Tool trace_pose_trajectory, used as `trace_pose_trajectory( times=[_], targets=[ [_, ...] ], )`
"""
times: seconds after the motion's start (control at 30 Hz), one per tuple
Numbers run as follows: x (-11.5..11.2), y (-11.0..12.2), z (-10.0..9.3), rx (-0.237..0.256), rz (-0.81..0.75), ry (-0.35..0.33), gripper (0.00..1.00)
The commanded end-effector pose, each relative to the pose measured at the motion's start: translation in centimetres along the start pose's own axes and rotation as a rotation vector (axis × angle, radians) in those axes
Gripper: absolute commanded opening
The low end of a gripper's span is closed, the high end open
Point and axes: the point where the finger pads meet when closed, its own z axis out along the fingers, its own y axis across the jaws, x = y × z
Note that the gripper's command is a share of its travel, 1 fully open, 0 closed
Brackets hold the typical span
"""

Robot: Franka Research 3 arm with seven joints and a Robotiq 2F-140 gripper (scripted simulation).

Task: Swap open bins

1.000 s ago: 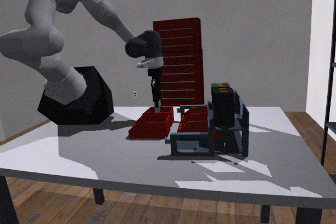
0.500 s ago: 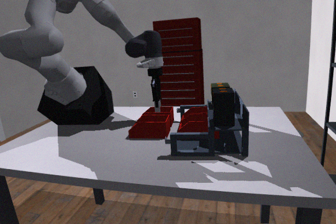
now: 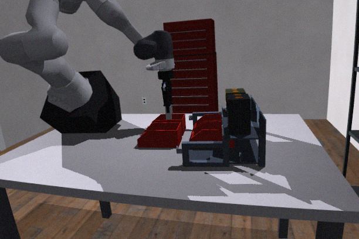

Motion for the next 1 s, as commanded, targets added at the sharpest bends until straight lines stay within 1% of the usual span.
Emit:
trace_pose_trajectory(
  times=[0.0,0.23,0.3,0.8,0.87,0.97],
  targets=[
    [0.1,-0.1,-0.4,0.002,0.001,0.004,0.15],
    [0.1,-0.1,-1.4,0.002,0.001,0.004,0.15],
    [0.1,-0.1,-1.4,0.002,0.001,0.004,0.15],
    [0.1,-0.1,-4.1,0.002,0.001,0.004,0.15],
    [0.1,-0.1,-4.1,0.002,0.001,0.004,0.15],
    [0.1,-0.1,-4.7,0.002,0.001,0.004,0.15]
  ],
)
